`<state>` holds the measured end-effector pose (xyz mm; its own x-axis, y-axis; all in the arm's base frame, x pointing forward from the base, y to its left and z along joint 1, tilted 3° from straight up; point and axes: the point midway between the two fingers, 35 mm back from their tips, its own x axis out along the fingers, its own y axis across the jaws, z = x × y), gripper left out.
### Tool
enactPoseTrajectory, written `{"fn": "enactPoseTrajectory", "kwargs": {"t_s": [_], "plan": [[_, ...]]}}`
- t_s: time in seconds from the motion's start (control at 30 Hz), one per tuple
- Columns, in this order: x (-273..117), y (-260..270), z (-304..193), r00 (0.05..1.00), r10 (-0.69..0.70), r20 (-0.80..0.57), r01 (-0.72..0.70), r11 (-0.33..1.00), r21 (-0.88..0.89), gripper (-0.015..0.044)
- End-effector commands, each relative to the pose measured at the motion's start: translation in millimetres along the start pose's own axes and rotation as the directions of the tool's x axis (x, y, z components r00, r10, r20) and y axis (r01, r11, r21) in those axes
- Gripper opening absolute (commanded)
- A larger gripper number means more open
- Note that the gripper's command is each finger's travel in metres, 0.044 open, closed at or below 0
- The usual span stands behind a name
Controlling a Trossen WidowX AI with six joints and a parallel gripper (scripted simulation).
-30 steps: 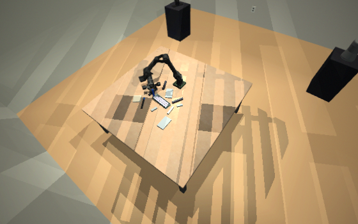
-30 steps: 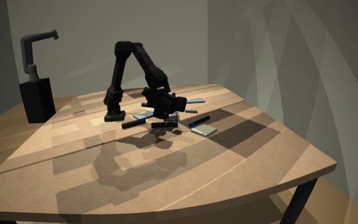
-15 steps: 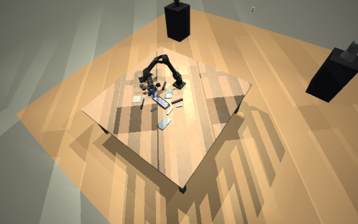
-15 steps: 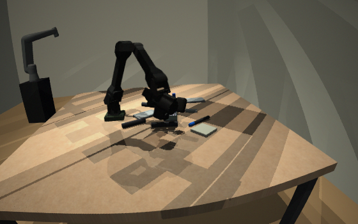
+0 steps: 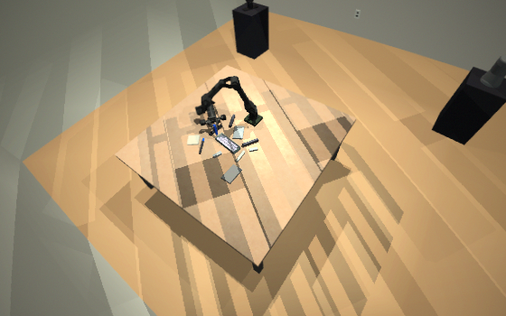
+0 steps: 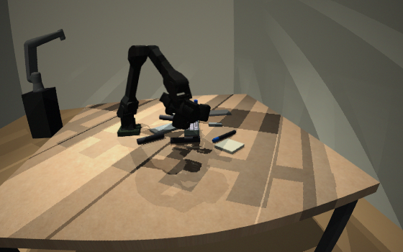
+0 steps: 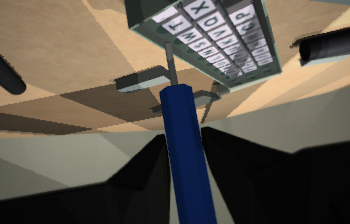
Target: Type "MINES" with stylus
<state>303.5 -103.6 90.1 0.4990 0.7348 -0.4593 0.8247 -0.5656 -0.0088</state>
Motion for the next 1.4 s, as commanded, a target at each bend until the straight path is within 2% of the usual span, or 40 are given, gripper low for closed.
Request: {"fn": "enactPoseTrajectory", "kwargs": {"t_s": [0.0, 0.17, 0.27, 0.37, 0.9, 1.37], "plan": [[-7, 0, -13, 1.0, 0.003, 0.004, -0.003, 1.0, -0.013, 0.0081], [-6, 1, -10, 1.0, 0.005, 0.002, -0.005, 1.0, -0.01, 0.0084], [-6, 1, -10, 1.0, 0.005, 0.002, -0.005, 1.0, -0.01, 0.0064], [-2, -1, -12, 1.0, 0.005, 0.004, -0.005, 1.0, -0.01, 0.0], [48, -37, -47, 1.0, 0.0, -0.003, 0.0, 1.0, -0.009, 0.0], [58, -38, -30, 1.0, 0.0, -0.003, 0.0, 1.0, -0.009, 0.0]]}}
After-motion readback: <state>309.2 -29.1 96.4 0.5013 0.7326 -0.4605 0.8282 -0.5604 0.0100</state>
